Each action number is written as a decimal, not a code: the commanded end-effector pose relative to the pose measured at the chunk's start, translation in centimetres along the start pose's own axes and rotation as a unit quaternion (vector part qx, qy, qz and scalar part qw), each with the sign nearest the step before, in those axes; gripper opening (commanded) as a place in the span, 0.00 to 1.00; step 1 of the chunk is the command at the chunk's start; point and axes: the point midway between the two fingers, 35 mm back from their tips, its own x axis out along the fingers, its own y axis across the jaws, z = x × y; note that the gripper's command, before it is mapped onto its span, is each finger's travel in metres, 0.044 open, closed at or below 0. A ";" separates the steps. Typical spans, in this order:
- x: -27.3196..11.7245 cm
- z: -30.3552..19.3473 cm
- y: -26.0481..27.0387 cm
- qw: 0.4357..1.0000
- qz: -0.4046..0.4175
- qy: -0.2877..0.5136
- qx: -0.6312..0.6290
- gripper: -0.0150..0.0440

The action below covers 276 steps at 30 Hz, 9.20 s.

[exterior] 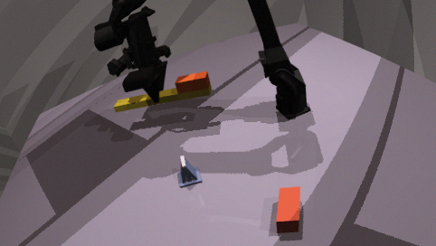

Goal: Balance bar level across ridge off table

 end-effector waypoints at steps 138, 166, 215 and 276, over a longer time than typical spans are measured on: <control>2.6 -5.9 19.6 0.989 0.006 -0.004 -0.146 0.25; 2.8 -5.9 19.6 0.989 0.006 -0.004 -0.146 0.25; 3.2 -5.9 19.5 0.989 0.006 -0.004 -0.146 0.25; 3.1 -5.8 19.6 0.989 0.006 -0.004 -0.146 0.25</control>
